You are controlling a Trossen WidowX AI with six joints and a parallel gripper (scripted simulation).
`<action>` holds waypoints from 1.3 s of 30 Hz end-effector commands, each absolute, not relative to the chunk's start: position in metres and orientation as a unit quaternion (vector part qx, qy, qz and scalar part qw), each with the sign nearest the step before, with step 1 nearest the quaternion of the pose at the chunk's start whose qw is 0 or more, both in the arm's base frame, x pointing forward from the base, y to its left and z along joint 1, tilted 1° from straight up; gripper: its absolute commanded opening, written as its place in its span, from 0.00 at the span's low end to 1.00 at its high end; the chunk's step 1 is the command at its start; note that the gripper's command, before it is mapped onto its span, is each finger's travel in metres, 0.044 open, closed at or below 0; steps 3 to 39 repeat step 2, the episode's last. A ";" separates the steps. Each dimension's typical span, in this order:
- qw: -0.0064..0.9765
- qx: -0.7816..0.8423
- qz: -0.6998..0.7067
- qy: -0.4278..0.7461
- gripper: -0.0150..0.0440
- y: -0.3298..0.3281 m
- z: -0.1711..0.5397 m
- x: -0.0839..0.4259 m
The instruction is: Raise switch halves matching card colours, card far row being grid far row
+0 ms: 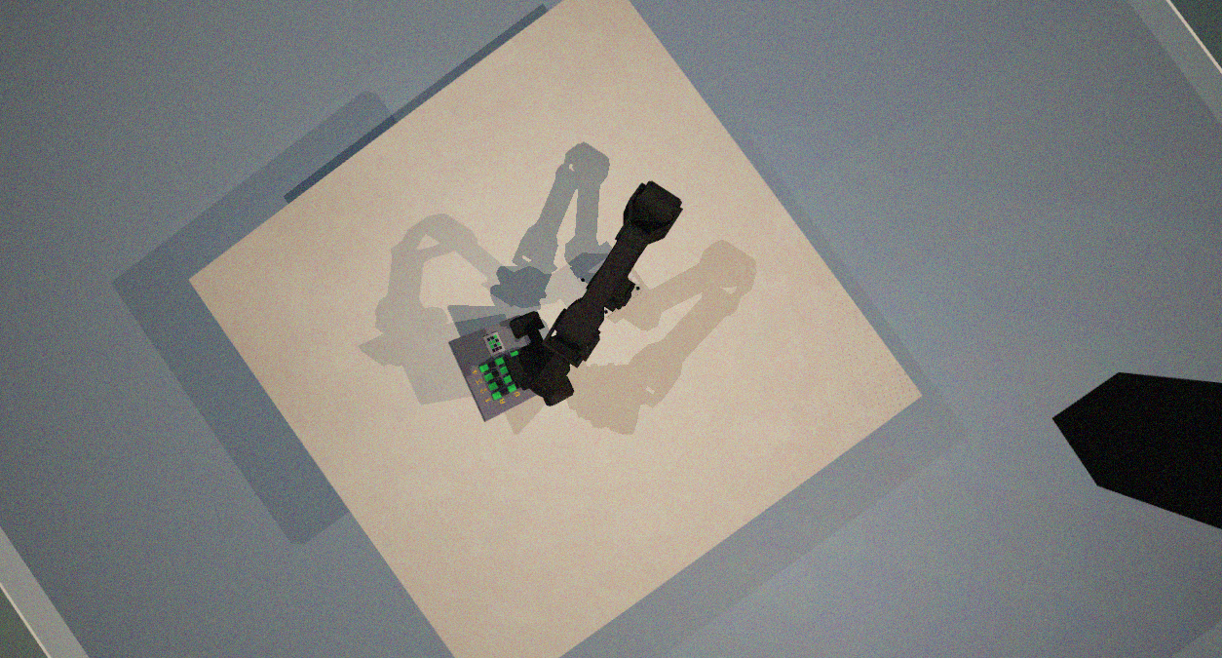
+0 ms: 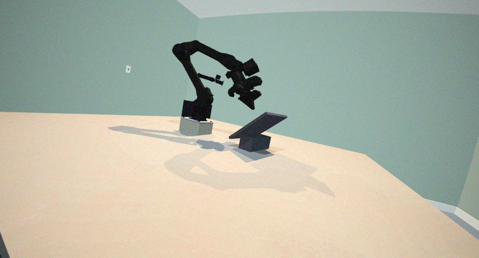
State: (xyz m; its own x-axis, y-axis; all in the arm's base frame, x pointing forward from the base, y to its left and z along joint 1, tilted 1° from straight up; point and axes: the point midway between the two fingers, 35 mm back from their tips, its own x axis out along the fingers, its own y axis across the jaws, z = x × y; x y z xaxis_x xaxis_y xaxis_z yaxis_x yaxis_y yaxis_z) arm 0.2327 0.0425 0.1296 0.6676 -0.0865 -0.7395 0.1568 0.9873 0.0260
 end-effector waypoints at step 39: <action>0.912 0.044 -0.069 0.403 0.25 0.042 0.130 0.234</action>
